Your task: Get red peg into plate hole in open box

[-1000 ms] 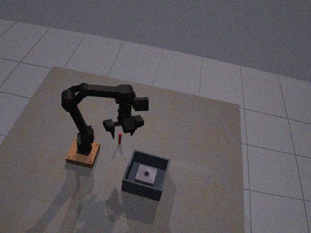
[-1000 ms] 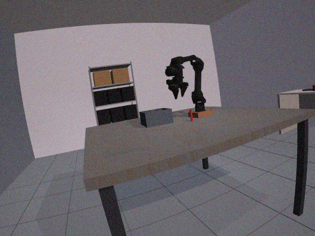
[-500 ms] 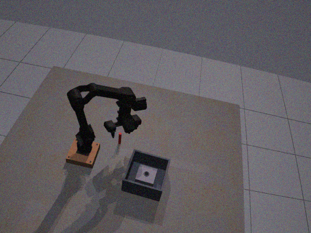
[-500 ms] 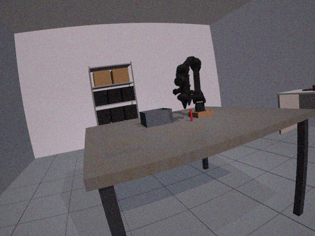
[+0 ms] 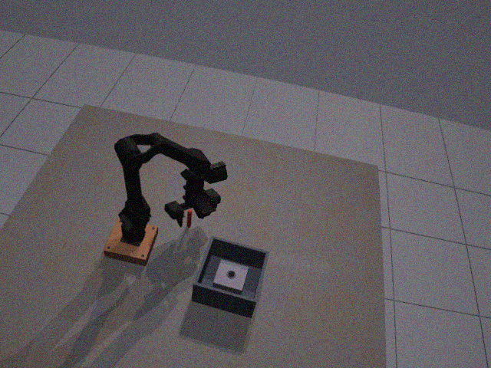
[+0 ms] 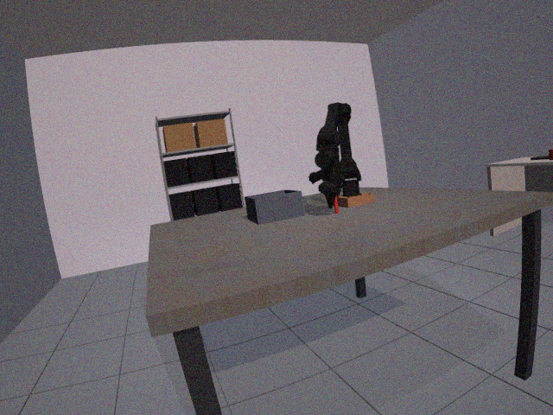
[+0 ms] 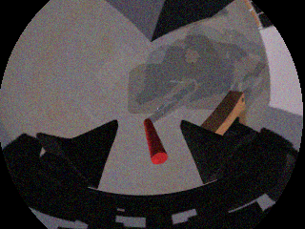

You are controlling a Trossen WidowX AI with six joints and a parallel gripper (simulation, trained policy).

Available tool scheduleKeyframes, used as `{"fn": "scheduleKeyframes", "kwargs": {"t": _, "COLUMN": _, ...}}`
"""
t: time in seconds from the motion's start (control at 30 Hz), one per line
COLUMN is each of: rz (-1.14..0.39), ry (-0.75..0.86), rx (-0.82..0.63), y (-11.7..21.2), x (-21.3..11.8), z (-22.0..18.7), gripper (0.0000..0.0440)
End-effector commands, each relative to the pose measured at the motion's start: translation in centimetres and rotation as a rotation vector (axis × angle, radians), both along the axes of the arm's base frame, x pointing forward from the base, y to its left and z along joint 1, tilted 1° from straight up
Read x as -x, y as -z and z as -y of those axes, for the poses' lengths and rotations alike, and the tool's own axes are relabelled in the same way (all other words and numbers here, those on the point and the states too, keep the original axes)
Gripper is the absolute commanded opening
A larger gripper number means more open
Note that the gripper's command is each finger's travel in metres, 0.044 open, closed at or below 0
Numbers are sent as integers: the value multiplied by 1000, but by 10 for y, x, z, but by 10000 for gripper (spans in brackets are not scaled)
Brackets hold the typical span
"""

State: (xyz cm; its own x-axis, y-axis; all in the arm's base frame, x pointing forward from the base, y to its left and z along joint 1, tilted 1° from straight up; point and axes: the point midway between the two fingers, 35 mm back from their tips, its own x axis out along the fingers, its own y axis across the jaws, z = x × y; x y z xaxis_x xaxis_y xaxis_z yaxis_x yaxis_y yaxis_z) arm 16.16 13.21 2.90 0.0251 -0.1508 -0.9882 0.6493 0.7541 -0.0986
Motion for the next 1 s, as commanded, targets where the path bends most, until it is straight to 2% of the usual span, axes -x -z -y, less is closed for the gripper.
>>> {"fn": "scheduleKeyframes", "kwargs": {"t": 0.0, "rz": -14, "ry": -19, "rx": 10, "y": 11, "x": 3, "z": 2, "gripper": 355}}
{"fn": "scheduleKeyframes", "kwargs": {"t": 0.37, "rz": -77, "ry": -19, "rx": 51, "y": 26, "x": 8, "z": 6, "gripper": 68}}
{"fn": "scheduleKeyframes", "kwargs": {"t": 0.47, "rz": -92, "ry": -22, "rx": 69, "y": 28, "x": 9, "z": 7, "gripper": 10}}
{"fn": "scheduleKeyframes", "kwargs": {"t": 0.97, "rz": 28, "ry": -43, "rx": 107, "y": -38, "x": -20, "z": 13, "gripper": 0}}
